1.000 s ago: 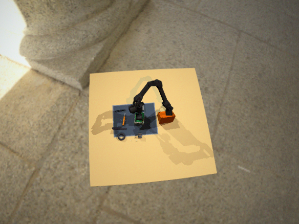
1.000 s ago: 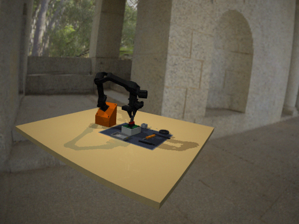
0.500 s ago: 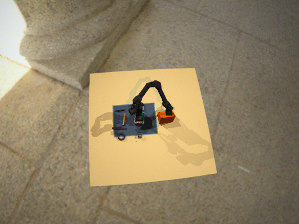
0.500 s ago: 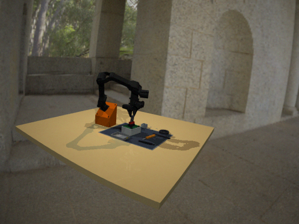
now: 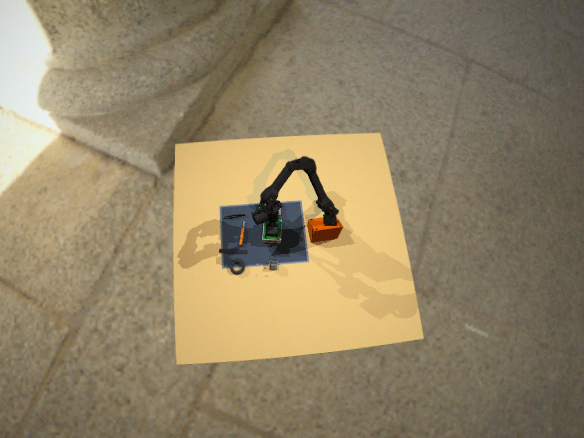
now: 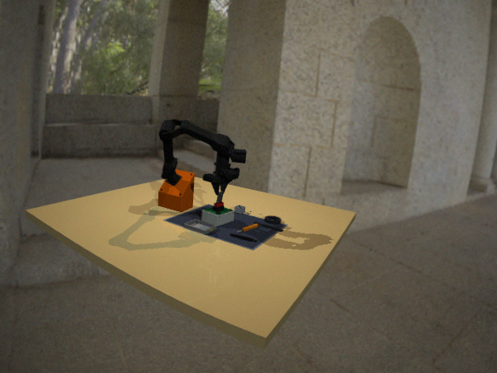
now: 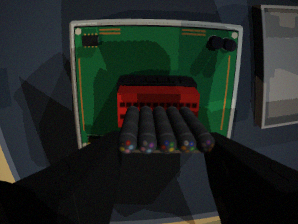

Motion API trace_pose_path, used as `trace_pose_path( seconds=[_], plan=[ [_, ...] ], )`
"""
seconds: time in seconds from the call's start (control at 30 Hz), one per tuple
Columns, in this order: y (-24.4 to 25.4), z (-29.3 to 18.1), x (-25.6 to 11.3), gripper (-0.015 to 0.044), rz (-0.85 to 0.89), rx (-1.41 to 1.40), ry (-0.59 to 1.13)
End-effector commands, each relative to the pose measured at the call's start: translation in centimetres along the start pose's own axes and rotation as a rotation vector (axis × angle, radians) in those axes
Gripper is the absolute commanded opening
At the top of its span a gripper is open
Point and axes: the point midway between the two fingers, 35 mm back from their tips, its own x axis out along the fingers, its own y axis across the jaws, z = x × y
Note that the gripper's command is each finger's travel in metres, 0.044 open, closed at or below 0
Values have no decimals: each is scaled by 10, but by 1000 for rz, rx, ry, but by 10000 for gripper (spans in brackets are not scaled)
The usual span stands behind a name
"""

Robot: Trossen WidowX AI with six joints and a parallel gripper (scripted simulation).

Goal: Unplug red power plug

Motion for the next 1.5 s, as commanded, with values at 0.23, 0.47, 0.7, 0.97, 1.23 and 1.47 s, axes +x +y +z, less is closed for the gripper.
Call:
trace_pose_path(
  seconds=[0.23,0.47,0.7,0.97,1.23,1.47],
  plan=[
    [0,2,4,249,6,3,-9],
    [0,2,11,249,6,3,-9],
    [0,2,22,249,5,3,-9],
    [0,2,22,144,5,3,-9],
    [0,2,22,0,5,3,-9],
    [0,2,22,0,5,3,-9]
  ],
)
